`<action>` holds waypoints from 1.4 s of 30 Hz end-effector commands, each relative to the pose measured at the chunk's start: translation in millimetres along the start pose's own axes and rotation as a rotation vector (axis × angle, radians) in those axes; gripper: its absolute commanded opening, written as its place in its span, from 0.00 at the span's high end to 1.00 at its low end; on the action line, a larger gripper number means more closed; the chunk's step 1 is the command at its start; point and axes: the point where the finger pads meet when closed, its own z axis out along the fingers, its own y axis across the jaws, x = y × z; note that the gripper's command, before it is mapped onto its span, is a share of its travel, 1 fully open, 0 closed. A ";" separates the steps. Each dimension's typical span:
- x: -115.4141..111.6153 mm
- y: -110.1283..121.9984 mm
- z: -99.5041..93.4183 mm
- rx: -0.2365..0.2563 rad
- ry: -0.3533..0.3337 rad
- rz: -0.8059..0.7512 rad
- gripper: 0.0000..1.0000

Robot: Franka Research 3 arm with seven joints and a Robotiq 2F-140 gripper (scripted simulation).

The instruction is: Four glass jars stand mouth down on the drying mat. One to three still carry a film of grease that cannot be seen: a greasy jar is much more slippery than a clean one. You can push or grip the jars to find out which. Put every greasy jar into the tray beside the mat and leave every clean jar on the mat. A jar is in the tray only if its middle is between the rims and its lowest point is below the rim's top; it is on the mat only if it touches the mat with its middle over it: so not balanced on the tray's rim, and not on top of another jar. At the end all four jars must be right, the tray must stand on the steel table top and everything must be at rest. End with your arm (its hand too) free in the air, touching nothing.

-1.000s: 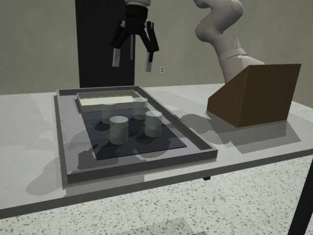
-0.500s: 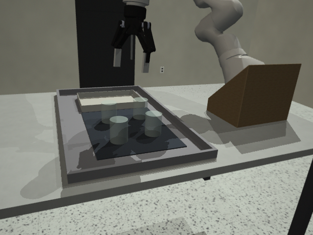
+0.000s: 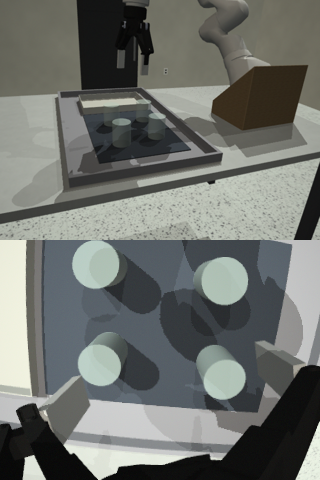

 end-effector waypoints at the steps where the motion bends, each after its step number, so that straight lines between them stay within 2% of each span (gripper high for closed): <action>1: 2.8 -1.4 0.8 0.009 0.015 0.083 0.00; 3: 2.8 -1.4 0.8 0.009 0.015 0.083 0.00; 4: 2.3 -3.5 1.9 0.018 0.037 0.168 0.00; 13: 2.3 -3.5 1.9 0.018 0.037 0.168 0.00; 14: 3.1 -5.5 3.0 0.029 0.058 0.265 0.00; 22: 2.1 -5.5 3.0 0.026 0.056 0.236 0.00; 25: 3.6 -6.1 3.2 0.032 0.065 0.300 0.00; 26: 3.6 -6.1 3.2 0.032 0.065 0.300 1.00; 42: 3.6 -6.1 3.2 0.032 0.065 0.300 1.00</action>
